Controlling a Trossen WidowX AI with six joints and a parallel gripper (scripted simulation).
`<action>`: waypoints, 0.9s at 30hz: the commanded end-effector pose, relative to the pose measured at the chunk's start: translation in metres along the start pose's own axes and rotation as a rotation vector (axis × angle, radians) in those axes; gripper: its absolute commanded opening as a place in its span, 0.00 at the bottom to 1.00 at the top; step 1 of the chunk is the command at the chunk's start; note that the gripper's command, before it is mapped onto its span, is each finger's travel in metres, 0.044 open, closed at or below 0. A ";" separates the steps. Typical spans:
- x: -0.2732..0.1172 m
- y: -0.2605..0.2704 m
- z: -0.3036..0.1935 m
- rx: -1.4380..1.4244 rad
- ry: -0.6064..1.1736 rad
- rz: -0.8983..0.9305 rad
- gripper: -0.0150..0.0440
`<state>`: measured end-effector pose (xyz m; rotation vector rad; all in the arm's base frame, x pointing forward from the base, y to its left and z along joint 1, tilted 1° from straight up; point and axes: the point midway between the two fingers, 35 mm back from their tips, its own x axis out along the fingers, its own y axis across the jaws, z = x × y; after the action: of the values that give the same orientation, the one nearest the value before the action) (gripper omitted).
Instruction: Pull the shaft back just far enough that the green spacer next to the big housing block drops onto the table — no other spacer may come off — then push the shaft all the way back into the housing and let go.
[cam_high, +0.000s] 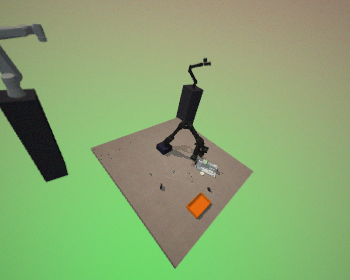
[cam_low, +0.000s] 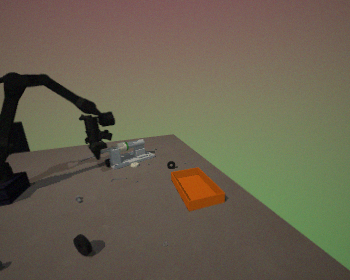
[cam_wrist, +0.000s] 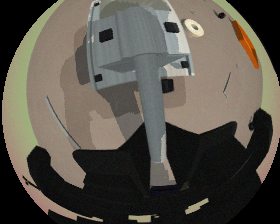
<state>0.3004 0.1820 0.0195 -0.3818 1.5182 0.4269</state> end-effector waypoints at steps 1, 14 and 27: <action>0.000 0.000 -0.001 -0.001 0.004 -0.002 0.25; 0.000 0.000 -0.003 -0.001 0.004 -0.002 0.25; 0.000 0.000 -0.004 -0.001 0.004 -0.002 0.25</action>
<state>0.2983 0.1808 0.0194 -0.3819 1.5182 0.4269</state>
